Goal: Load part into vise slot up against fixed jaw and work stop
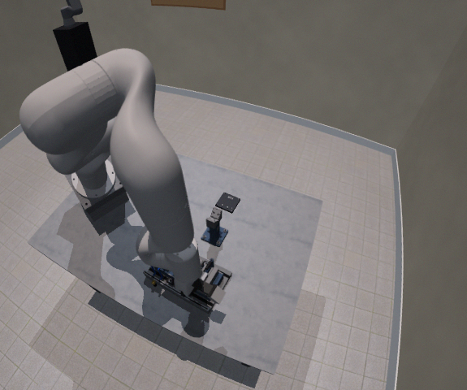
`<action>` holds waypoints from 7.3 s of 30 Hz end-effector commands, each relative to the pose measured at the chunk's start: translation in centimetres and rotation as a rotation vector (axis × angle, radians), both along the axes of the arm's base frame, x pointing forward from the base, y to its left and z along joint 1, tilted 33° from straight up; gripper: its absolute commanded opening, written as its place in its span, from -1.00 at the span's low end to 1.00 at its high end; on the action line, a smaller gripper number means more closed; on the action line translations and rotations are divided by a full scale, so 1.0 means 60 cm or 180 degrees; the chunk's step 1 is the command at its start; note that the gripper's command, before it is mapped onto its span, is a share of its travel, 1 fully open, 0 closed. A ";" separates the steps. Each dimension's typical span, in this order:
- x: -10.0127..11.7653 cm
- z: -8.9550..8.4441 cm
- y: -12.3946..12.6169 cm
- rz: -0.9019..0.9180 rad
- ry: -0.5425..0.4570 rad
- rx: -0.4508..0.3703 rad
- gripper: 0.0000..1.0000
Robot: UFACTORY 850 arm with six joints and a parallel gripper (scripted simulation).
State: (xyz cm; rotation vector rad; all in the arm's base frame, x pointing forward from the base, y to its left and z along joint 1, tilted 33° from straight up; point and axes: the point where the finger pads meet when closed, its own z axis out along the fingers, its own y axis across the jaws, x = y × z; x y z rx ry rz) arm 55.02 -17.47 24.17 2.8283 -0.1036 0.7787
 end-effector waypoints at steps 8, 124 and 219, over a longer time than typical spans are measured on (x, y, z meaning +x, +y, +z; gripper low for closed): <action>0.001 0.001 0.000 0.0003 -0.0014 0.0000 -1.00; 0.004 -0.004 0.023 0.0003 -0.0014 0.0000 -1.00; 0.007 -0.009 0.050 0.0003 -0.0014 0.0000 -1.00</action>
